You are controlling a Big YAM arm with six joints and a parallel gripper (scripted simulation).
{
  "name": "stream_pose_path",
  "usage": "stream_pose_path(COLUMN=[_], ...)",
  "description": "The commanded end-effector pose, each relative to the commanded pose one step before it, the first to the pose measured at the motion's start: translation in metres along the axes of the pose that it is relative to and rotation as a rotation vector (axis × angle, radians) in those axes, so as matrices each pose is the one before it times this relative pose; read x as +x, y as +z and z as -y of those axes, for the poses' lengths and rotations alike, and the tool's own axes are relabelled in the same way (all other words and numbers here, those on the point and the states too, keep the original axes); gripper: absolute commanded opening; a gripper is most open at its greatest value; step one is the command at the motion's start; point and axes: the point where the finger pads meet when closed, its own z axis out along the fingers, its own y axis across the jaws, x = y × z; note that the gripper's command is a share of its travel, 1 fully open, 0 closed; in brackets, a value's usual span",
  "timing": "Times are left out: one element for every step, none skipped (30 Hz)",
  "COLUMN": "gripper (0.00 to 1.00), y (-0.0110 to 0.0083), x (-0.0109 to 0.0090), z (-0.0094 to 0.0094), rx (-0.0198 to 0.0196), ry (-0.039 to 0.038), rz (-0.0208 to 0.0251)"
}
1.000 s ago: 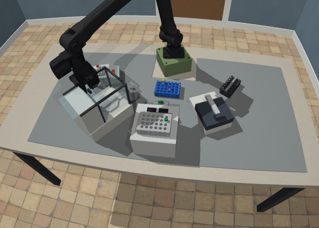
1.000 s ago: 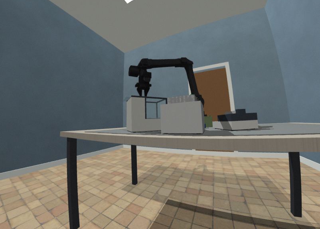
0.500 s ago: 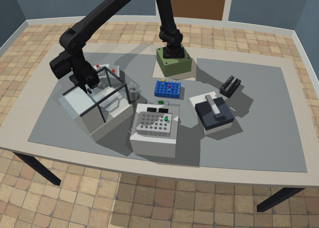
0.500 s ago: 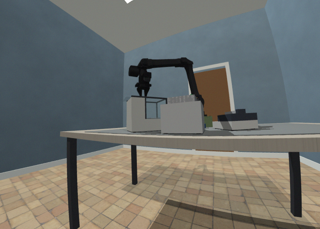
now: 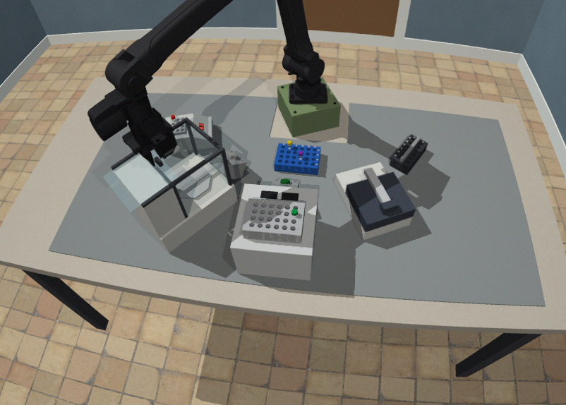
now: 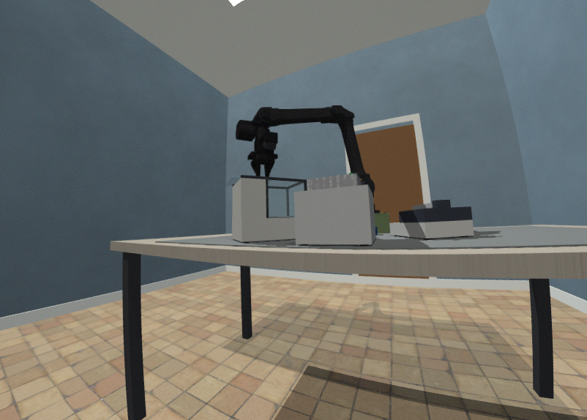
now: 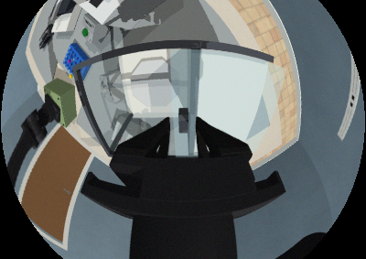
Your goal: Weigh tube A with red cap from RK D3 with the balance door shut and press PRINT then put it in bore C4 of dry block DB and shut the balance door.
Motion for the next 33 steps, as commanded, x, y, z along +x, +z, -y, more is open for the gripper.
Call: stream_pose_path(gripper=[0.3,0.3,0.3,0.3,0.3,0.3,0.3,0.06,0.06,0.06,0.06,0.06,0.06,0.06,0.06,0.06,0.06,0.06,0.06,0.06,0.06,0.06,0.06,0.06,0.06,0.06,0.06,0.06,0.06,0.06,0.06,0.06,0.06], y=[-0.01372,0.0,0.0,0.0,0.0,0.0,0.0,0.0,0.0,0.0,0.0,0.0,0.0,0.0,0.0,0.0,0.0,0.0,0.0,0.0,0.0,0.0,0.0,0.0,0.0,0.0,0.0,0.0,0.0,0.0,0.0,0.0,0.0], x=[0.00023,0.0,0.0,0.0,0.0,0.0,0.0,0.0,0.0,0.0,0.0,0.0,0.0,0.0,0.0,0.0,0.0,0.0,0.0,0.0,0.0,0.0,0.0,0.0,0.0,0.0,0.0,0.0,0.0,0.0,0.0,0.0,0.0], z=[0.01187,0.0,0.0,0.0,0.0,0.0,0.0,0.0,0.0,0.0,0.0,0.0,0.0,0.0,0.0,0.0,0.0,0.0,0.0,0.0,0.0,0.0,0.0,0.0,0.0,0.0,0.0,0.0,0.0,0.0,0.0,0.0,0.0], rx=[0.04074,0.0,0.0,0.0,0.0,0.0,0.0,0.0,0.0,0.0,0.0,0.0,0.0,0.0,0.0,0.0,0.0,0.0,0.0,0.0,0.0,0.0,0.0,0.0,0.0,0.0,0.0,0.0,0.0,0.0,0.0,0.0,0.0], ry=[-0.00034,0.0,0.0,0.0,0.0,0.0,0.0,0.0,0.0,0.0,0.0,0.0,0.0,0.0,0.0,0.0,0.0,0.0,0.0,0.0,0.0,0.0,0.0,0.0,0.0,0.0,0.0,0.0,0.0,0.0,0.0,0.0,0.0], rz=[0.00139,0.0,0.0,0.0,0.0,0.0,0.0,0.0,0.0,0.0,0.0,0.0,0.0,0.0,0.0,0.0,0.0,0.0,0.0,0.0,0.0,0.0,0.0,0.0,0.0,0.0,0.0,0.0,0.0,0.0,0.0,0.0,0.0])
